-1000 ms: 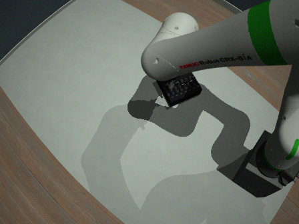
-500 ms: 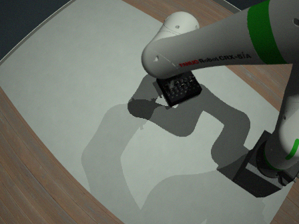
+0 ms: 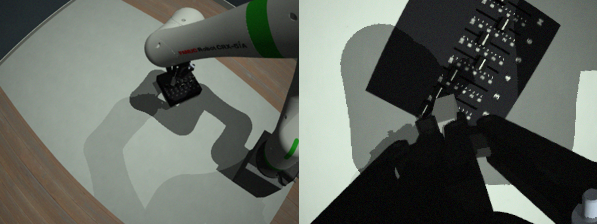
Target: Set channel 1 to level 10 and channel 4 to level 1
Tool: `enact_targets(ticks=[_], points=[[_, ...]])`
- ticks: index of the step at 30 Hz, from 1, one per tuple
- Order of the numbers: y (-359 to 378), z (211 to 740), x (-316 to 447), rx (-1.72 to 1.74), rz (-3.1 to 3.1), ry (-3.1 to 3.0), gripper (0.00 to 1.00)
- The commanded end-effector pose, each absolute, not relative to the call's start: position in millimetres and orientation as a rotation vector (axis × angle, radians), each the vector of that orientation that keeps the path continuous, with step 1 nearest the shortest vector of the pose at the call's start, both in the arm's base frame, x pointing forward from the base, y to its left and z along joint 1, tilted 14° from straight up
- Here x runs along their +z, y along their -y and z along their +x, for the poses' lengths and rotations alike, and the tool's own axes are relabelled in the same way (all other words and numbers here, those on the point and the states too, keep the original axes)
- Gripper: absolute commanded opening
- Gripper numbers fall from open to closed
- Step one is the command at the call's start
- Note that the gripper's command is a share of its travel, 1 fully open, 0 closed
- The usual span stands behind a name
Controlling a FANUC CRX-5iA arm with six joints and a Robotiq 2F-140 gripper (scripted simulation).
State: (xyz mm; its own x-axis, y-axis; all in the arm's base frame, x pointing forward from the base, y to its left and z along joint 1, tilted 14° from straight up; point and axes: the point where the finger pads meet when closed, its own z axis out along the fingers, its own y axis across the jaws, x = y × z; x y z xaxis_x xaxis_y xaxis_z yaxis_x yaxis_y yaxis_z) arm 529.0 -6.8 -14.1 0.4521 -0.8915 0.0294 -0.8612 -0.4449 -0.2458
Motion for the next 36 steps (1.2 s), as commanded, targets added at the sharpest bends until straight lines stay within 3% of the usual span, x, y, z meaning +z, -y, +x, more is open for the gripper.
enact_targets(ticks=[1,17,36], points=[[16.4,529.4,-15.1,-0.215,-2.309,-1.807,0.00],[46.2,528.9,-18.2,-0.034,-1.356,-2.514,0.00],[51.6,528.7,-18.7,0.136,-0.279,-2.830,0.00]])
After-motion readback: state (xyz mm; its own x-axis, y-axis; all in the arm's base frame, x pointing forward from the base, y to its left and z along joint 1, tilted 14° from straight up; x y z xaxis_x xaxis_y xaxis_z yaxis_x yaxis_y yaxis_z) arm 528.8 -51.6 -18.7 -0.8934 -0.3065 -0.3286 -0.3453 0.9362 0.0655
